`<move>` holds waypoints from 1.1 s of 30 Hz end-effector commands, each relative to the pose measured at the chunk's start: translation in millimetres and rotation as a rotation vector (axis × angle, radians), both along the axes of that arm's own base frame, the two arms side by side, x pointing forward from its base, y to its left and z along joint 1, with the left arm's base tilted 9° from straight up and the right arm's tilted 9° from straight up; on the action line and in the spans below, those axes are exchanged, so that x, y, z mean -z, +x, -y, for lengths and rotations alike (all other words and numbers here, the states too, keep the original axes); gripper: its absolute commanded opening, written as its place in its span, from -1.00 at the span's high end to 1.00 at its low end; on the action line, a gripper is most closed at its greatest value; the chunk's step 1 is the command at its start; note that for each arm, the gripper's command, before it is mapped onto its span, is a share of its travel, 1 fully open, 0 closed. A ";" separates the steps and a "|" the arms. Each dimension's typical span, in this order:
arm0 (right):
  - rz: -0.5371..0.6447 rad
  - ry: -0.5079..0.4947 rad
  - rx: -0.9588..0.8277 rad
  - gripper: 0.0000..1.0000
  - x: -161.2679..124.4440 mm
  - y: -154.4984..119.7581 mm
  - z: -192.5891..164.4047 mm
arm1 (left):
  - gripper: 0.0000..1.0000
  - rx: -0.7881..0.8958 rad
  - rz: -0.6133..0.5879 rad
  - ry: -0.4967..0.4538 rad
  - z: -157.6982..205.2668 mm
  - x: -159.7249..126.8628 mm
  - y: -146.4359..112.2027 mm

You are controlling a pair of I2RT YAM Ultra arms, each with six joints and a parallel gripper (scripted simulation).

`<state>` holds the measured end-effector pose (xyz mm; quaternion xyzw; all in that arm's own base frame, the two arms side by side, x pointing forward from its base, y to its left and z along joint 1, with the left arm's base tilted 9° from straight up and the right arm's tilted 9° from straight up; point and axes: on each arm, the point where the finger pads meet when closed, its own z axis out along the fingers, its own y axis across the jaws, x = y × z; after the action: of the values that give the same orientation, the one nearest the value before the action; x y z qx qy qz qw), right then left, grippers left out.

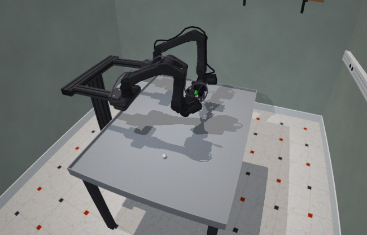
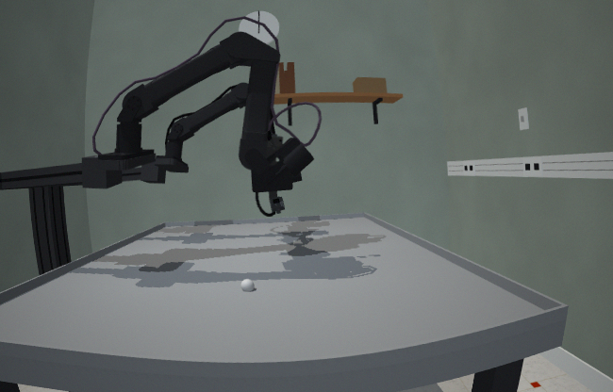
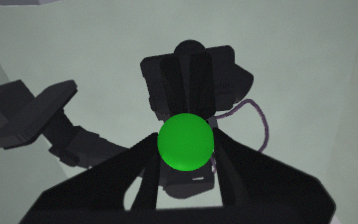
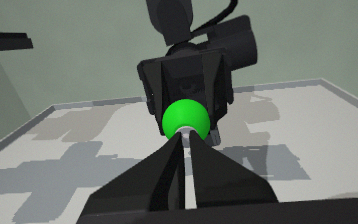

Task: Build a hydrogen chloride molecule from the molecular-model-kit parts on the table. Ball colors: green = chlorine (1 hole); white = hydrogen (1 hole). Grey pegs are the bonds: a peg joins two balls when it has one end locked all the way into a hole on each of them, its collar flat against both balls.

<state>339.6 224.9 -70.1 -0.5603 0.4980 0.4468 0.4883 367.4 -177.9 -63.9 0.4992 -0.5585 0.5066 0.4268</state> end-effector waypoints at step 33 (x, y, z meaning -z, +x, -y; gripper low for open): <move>-0.017 0.005 -0.030 1.00 -1.0 -11.2 -13.5 | 1.00 0.020 0.041 -0.016 6.7 -9.0 6.9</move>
<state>339.0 228.0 -73.9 -0.5572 0.5046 0.4474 0.4845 367.5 -177.6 -64.9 0.5006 -0.5588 0.5058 0.4258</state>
